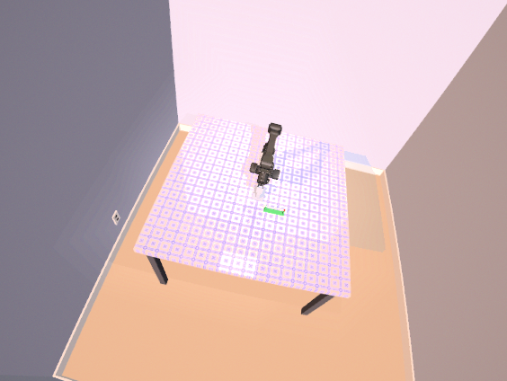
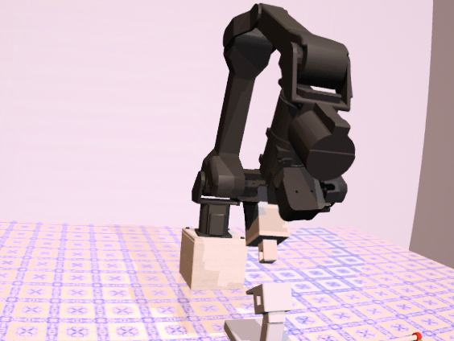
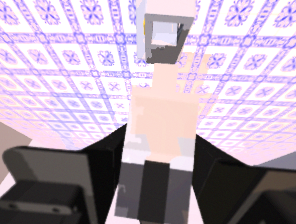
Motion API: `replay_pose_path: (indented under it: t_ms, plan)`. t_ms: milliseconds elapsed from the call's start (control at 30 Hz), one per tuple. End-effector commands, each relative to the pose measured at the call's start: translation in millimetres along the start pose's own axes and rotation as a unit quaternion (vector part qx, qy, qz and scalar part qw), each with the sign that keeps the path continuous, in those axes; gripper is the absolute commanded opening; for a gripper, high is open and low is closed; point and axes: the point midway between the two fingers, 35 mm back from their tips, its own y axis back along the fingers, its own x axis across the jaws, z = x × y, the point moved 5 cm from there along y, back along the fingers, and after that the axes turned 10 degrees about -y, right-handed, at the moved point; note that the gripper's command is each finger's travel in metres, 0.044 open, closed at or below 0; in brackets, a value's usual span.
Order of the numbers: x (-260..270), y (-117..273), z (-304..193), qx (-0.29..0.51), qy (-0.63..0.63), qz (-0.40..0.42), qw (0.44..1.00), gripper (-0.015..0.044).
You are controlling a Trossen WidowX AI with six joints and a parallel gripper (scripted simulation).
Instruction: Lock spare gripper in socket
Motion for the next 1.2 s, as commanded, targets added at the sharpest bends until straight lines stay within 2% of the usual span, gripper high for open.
replay_pose_path:
  t_ms: [0, 1167]
  plan:
    - [-1, 2, 7, 0.007, 0.011, 0.017, 1.000, 0.0000]
    - [6, -22, 49, 0.015, 0.013, 0.015, 1.000, 0.0000]
